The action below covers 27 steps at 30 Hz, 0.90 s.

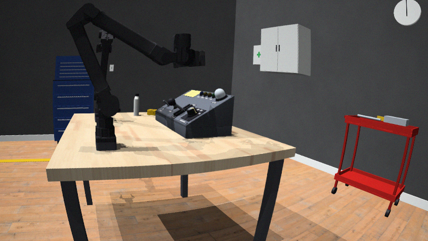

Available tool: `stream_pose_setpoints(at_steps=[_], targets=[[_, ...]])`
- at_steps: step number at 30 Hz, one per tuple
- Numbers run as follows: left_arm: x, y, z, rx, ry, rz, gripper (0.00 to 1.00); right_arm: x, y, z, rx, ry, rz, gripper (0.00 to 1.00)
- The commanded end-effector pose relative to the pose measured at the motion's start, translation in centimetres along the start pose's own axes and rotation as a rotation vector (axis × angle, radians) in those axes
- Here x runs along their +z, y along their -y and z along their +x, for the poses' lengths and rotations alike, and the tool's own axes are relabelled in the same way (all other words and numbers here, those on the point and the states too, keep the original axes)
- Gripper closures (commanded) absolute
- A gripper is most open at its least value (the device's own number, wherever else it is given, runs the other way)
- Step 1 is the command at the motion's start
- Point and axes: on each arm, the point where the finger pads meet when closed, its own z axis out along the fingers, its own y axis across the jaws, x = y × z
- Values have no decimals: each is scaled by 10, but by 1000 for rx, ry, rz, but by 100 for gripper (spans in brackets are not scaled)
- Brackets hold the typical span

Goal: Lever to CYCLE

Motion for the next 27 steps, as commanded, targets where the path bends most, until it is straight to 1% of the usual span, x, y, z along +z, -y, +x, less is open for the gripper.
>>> stream_pose_setpoints(at_steps=[1, 7, 8, 9, 10, 12, 22, 27], targets=[[-7, -6, -20, -9, 31, -9, 0, 15, -26, 0, -25, -53, 7, 0], [-7, -6, -20, -9, 31, -9, 0, 46, -64, 7, 27, -147, 141, 0], [-7, -6, -20, -9, 31, -9, 0, 57, -64, -13, 19, -131, 166, 0], [-7, -6, -20, -9, 31, -9, 0, 65, -68, -22, 45, -127, 190, 0], [-7, -6, -20, -9, 31, -9, 0, 74, -73, -10, 68, -162, 209, 0], [-7, -6, -20, -9, 31, -9, 0, 74, -73, -10, 68, -162, 209, 0], [-7, -6, -20, -9, 31, -9, 0, 139, -155, 11, 207, -343, 469, 0], [-7, -6, -20, -9, 31, -9, 0, 160, -182, 19, 250, -403, 551, 0]])
